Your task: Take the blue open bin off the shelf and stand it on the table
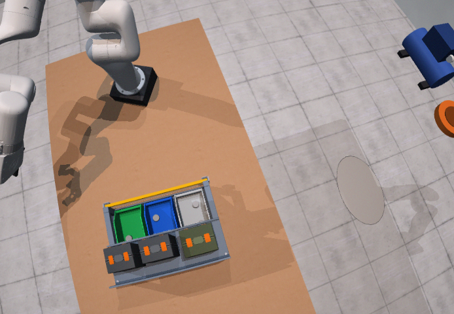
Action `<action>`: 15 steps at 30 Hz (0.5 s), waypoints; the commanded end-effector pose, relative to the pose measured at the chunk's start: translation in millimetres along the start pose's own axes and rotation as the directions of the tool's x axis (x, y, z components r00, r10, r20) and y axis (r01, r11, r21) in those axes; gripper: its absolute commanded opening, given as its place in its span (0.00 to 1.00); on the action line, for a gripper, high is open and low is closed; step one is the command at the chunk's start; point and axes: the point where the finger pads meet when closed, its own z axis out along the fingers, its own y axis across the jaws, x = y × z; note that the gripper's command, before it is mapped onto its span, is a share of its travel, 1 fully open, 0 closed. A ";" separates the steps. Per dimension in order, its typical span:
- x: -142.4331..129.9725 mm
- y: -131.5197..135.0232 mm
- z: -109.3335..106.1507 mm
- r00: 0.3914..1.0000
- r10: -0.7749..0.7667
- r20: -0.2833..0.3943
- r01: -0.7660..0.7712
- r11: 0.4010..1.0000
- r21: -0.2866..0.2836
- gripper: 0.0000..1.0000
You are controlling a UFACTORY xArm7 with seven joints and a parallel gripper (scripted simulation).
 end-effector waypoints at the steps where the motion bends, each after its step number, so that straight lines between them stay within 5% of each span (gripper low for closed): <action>1: 1.6 -0.7 -1.7 1.000 0.001 0.000 -0.001 1.000 0.004 1.00; 15: -3.9 -7.9 1.2 1.000 0.001 -0.001 -0.001 1.000 0.004 1.00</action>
